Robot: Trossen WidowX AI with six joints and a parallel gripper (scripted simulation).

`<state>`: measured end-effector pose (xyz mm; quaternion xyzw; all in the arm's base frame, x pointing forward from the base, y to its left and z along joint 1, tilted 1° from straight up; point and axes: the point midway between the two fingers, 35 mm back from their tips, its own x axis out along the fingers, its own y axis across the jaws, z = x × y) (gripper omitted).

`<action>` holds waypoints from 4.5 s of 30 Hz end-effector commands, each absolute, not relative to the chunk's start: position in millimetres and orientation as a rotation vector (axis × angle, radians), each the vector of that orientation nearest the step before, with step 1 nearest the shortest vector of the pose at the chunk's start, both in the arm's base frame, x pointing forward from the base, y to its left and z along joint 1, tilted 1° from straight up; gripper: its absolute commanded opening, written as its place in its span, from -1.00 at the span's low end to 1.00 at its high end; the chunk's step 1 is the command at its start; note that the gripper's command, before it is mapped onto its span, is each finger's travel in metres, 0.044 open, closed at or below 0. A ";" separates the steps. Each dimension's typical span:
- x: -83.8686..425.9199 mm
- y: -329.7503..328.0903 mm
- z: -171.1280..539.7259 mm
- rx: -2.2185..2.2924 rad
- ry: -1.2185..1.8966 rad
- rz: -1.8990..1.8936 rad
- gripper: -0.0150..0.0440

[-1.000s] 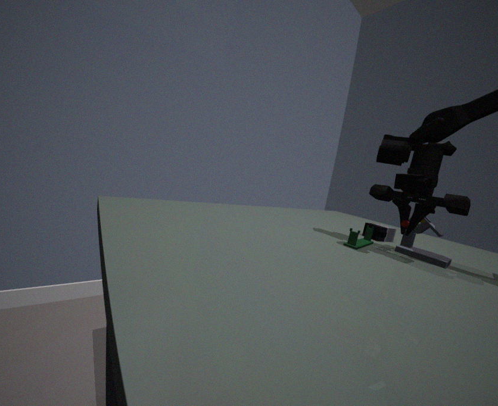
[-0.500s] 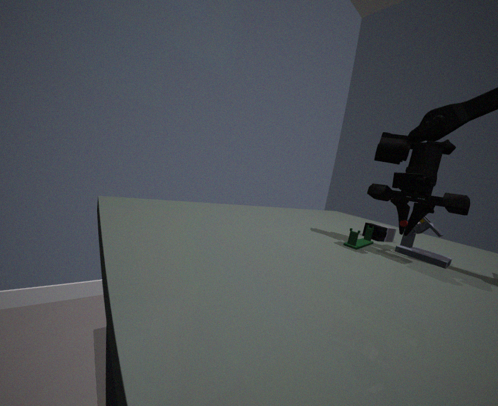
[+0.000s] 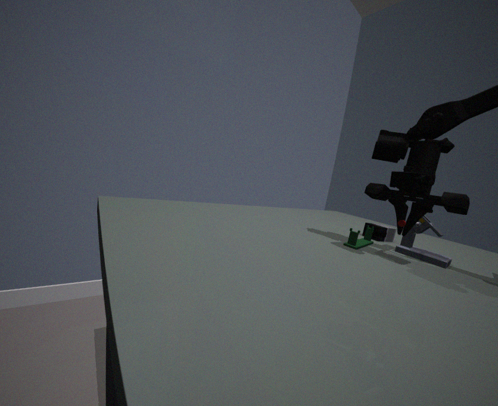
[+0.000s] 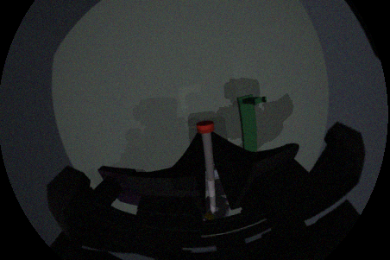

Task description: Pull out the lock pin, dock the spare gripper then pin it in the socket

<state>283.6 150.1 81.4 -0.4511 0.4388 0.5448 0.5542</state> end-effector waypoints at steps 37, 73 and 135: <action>283.4 179.0 98.9 -1.064 1.048 1.290 -0.49; 329.9 201.8 120.1 -1.103 1.045 1.343 -0.49; 369.2 221.0 55.7 -1.141 1.013 1.371 -0.49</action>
